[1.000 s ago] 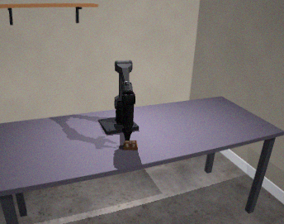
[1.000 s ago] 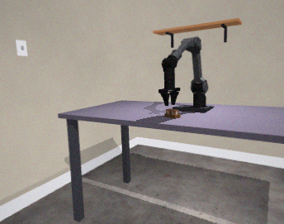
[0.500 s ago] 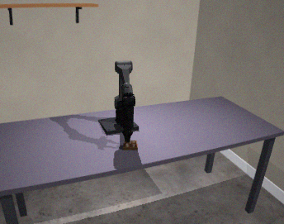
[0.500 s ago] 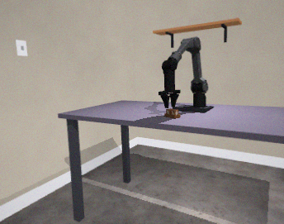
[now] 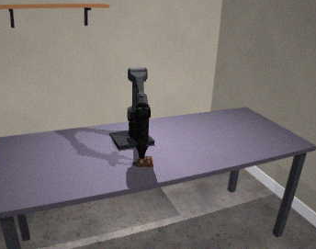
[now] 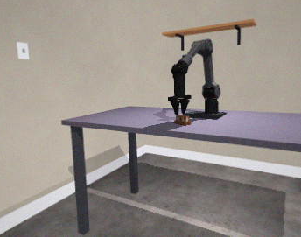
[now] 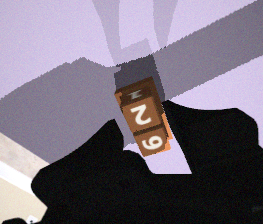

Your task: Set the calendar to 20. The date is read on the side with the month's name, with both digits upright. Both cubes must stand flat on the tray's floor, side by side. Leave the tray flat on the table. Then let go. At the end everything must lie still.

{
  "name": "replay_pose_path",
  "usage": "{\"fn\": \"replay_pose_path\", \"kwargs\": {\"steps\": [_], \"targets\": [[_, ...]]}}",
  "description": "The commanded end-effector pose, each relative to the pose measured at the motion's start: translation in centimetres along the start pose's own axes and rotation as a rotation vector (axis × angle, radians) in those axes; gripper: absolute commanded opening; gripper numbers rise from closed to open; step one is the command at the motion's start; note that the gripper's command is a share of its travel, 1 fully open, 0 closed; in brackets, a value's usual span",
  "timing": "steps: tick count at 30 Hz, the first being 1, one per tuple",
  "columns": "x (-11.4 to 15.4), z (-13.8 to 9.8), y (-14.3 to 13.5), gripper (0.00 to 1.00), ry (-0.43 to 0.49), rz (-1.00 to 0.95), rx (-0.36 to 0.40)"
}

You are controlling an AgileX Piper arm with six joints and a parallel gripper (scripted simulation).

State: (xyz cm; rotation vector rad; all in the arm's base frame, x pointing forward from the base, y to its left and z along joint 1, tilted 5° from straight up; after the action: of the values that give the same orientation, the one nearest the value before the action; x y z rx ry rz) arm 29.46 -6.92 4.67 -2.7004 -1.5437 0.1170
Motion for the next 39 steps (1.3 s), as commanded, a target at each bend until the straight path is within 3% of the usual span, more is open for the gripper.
{"fn": "replay_pose_path", "kwargs": {"steps": [1,39], "targets": [[-0.02,0.11,-0.04,0.61,-0.002,0.001,0.002],[-0.03,0.80,-0.07,0.61,-0.002,0.001,0.004]]}}
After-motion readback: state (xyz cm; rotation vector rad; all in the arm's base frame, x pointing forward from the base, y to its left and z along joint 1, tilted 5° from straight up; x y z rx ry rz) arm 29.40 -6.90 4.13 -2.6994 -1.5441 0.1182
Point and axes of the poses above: the point where the finger pads meet when closed, its own z axis out along the fingers, its own y axis across the jaws, x = y × z, the point moved 3 cm from there along -z, back along the fingers, and after that the axes turned 9 degrees about z, right-handed, at the moved point
